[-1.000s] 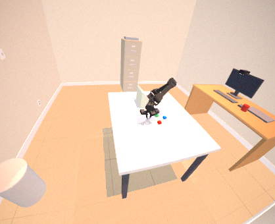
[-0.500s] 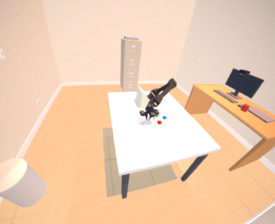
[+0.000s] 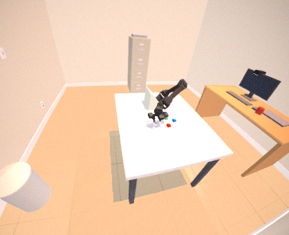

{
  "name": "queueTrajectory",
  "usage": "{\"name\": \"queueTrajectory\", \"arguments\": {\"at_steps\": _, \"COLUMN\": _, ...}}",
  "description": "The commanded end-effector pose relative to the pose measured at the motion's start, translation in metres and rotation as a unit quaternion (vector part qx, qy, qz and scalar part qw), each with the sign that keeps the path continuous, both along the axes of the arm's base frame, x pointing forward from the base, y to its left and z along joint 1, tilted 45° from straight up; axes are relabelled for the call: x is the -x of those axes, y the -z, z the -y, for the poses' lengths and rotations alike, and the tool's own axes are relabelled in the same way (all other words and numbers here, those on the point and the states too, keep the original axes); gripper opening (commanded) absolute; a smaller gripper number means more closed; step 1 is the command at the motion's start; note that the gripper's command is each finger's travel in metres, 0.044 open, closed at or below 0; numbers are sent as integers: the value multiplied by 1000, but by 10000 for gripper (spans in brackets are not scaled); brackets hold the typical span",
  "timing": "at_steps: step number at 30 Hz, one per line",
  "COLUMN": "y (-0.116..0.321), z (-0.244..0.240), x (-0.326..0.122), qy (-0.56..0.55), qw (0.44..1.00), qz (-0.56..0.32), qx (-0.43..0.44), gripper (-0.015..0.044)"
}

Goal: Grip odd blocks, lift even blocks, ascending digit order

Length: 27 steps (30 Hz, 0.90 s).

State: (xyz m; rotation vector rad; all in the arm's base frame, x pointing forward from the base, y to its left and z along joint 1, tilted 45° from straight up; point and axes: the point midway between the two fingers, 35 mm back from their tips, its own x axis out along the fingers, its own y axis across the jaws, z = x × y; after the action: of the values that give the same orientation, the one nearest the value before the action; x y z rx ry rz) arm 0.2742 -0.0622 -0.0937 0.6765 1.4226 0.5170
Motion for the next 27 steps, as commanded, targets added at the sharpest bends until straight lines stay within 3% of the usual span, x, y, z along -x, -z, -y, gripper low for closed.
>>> {"name": "queueTrajectory", "arguments": {"at_steps": 1, "y": 0, "z": 0, "x": 0, "qy": 2, "qw": 1000, "qz": 0, "qx": -2, "gripper": 383}}
{"name": "queueTrajectory", "arguments": {"at_steps": 14, "y": -26, "z": 25, "x": 3, "qy": 2, "qw": 1000, "qz": 0, "qx": -1, "gripper": 400}}
{"name": "queueTrajectory", "arguments": {"at_steps": 21, "y": -82, "z": 80, "x": 11, "qy": 3, "qw": 1000, "qz": -1, "qx": 1, "gripper": 216}}
{"name": "queueTrajectory", "arguments": {"at_steps": 24, "y": -83, "z": 82, "x": 11, "qy": 2, "qw": 1000, "qz": -1, "qx": 0, "gripper": 138}}
{"name": "queueTrajectory", "arguments": {"at_steps": 27, "y": -83, "z": 82, "x": 11, "qy": 2, "qw": 1000, "qz": -1, "qx": 0, "gripper": 120}}
